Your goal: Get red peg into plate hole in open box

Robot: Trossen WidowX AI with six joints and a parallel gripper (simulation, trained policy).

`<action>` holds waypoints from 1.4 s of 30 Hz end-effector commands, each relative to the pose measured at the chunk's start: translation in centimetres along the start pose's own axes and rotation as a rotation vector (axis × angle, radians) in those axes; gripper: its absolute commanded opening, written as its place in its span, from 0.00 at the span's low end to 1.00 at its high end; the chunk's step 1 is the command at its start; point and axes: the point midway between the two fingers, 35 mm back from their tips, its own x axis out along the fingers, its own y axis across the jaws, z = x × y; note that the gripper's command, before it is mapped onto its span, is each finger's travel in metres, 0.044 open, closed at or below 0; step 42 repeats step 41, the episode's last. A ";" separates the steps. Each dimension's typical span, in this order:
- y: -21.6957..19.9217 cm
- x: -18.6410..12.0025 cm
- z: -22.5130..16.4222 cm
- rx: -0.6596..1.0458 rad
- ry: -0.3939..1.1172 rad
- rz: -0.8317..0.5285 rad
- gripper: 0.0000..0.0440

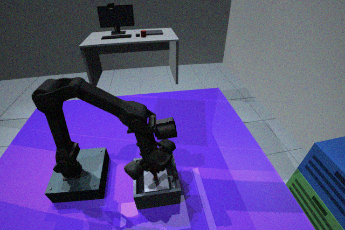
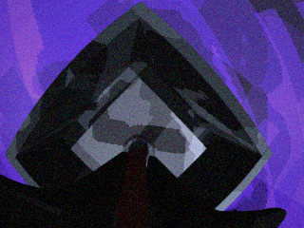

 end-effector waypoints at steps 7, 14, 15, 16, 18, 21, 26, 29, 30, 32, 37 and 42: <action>-0.1 2.6 0.4 -0.052 0.036 -0.038 0.41; 0.9 2.8 2.5 -0.074 0.013 -0.034 0.79; 1.0 2.8 2.8 -0.077 0.009 -0.034 0.83; 1.1 2.7 3.1 -0.080 0.006 -0.034 0.87; 1.2 2.7 3.7 -0.086 -0.002 -0.035 0.96; 1.6 2.6 4.7 -0.086 -0.026 -0.025 1.00; 1.8 2.3 6.4 -0.077 -0.068 -0.014 1.00; 1.9 2.1 7.4 -0.070 -0.093 -0.009 1.00; 1.9 2.0 7.7 -0.068 -0.102 -0.007 1.00; 2.0 1.8 8.4 -0.062 -0.119 -0.003 1.00; 2.1 1.5 9.7 -0.051 -0.155 0.005 1.00; 2.1 1.5 9.7 -0.050 -0.156 0.006 1.00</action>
